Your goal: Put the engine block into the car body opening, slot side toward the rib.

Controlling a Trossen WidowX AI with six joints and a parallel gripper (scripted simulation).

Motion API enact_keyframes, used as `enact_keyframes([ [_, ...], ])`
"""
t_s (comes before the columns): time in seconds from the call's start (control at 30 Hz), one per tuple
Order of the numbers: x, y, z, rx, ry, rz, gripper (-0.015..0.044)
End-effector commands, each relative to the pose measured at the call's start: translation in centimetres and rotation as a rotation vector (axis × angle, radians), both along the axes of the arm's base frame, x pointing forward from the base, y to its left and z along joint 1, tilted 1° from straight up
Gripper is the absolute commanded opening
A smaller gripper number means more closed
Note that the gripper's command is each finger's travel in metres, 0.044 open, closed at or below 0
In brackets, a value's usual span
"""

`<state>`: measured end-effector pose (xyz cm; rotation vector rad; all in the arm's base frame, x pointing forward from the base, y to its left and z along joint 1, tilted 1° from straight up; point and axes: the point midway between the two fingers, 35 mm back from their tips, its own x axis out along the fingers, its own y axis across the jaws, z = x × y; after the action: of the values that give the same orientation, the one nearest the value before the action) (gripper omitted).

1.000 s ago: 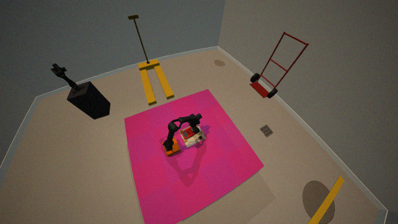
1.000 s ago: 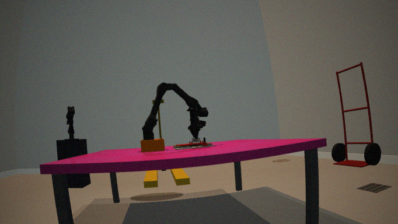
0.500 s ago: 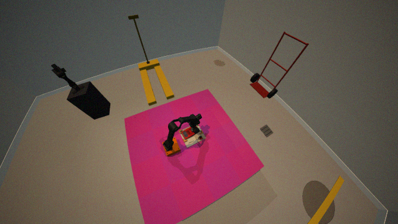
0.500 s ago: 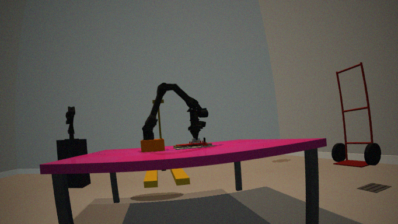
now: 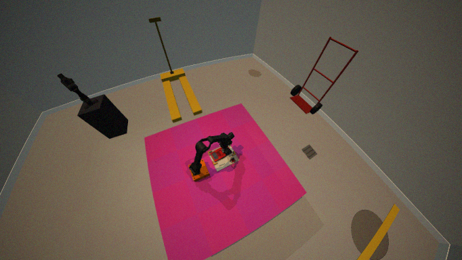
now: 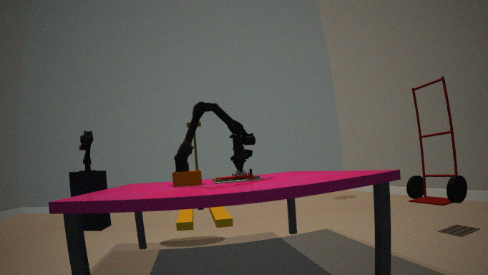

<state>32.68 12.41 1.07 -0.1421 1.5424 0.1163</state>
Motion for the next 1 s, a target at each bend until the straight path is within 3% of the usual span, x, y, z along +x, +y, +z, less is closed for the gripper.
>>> enact_keyframes([
  [0.0, 0.07, 0.00, -0.09, 0.002, -0.003, -0.006, 0.0159],
  [0.43, 0.08, 0.00, -0.47, 0.002, -0.003, -0.007, 0.0159],
  [0.8, 0.01, -0.01, -0.41, 0.000, 0.000, -0.002, 0.0440],
  [0.97, 0.01, -0.01, -0.41, 0.000, 0.000, -0.002, 0.0440],
])
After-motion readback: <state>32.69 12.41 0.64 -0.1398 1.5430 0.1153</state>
